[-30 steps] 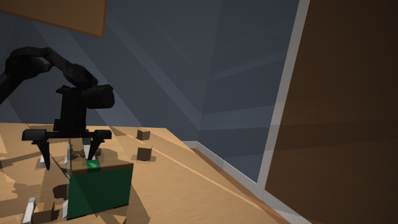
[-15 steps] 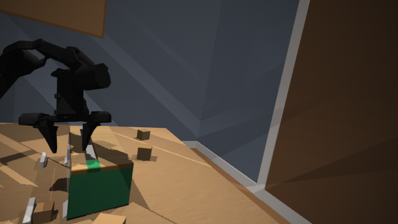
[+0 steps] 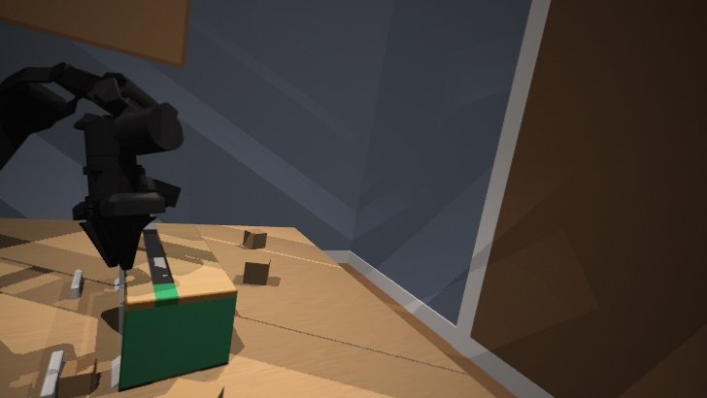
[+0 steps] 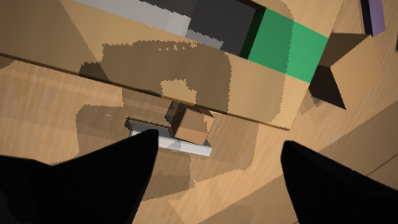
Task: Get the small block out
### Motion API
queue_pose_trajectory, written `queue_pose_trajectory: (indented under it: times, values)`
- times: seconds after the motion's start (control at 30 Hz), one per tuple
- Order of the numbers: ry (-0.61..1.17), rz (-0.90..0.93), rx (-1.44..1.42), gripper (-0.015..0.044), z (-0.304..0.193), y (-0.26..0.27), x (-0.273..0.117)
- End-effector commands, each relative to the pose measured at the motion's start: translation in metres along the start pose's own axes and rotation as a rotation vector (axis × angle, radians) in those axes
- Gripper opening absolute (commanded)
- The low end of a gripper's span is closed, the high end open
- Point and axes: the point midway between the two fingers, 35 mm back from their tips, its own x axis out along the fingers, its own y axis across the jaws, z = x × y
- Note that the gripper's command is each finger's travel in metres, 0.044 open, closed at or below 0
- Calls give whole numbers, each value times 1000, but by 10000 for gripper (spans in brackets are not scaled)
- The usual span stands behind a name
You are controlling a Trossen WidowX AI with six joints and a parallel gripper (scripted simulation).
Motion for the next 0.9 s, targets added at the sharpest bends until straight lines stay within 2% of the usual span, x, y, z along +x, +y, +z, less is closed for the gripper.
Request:
queue_pose_trajectory:
  times: [0.0,0.47,0.87]
  values:
    - [-53,111,942,285,-13,-9,3]
    - [-23,258,1851,285,-24,-16,3]
    - [97,414,2617,285,-32,-22,1]
